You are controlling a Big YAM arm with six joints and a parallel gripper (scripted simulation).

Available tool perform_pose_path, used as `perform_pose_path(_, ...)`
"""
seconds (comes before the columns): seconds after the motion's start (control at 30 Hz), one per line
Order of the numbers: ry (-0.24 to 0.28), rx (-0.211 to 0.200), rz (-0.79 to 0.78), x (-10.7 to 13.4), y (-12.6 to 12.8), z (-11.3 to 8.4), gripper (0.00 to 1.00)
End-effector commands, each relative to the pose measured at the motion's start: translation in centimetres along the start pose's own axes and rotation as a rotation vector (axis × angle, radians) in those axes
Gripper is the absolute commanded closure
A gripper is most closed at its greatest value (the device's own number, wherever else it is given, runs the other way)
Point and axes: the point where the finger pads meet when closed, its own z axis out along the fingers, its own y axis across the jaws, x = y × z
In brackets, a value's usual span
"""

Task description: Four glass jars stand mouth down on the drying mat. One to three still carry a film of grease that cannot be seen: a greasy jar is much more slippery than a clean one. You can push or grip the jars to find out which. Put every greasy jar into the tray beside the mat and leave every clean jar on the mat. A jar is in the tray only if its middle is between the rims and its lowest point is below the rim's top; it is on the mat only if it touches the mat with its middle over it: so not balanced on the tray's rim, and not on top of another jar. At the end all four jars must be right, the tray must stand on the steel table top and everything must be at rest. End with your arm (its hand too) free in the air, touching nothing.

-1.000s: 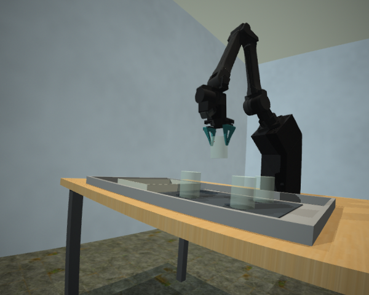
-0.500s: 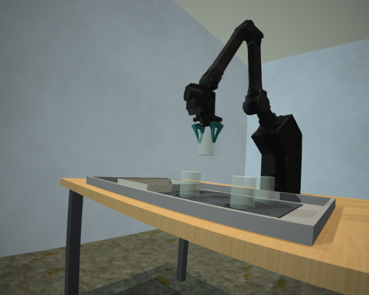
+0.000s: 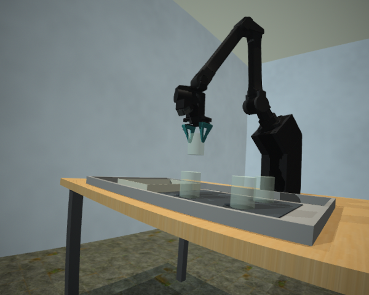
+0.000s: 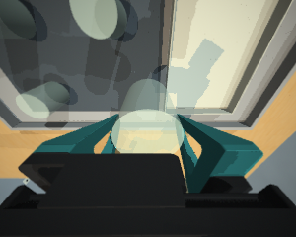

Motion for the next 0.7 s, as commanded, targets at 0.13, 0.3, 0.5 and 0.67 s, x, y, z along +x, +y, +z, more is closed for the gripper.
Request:
perform_pose_path(0.13,-0.008,0.015,-0.014,-2.0,-3.4,-0.3,1.00)
perform_pose_path(0.3,-0.008,0.015,-0.014,-2.5,-5.0,-0.4,1.00)
perform_pose_path(0.5,-0.008,0.015,-0.014,-2.9,-6.2,-0.4,1.00)
perform_pose_path(0.67,-0.008,0.015,-0.014,-3.3,-7.8,-0.4,1.00)
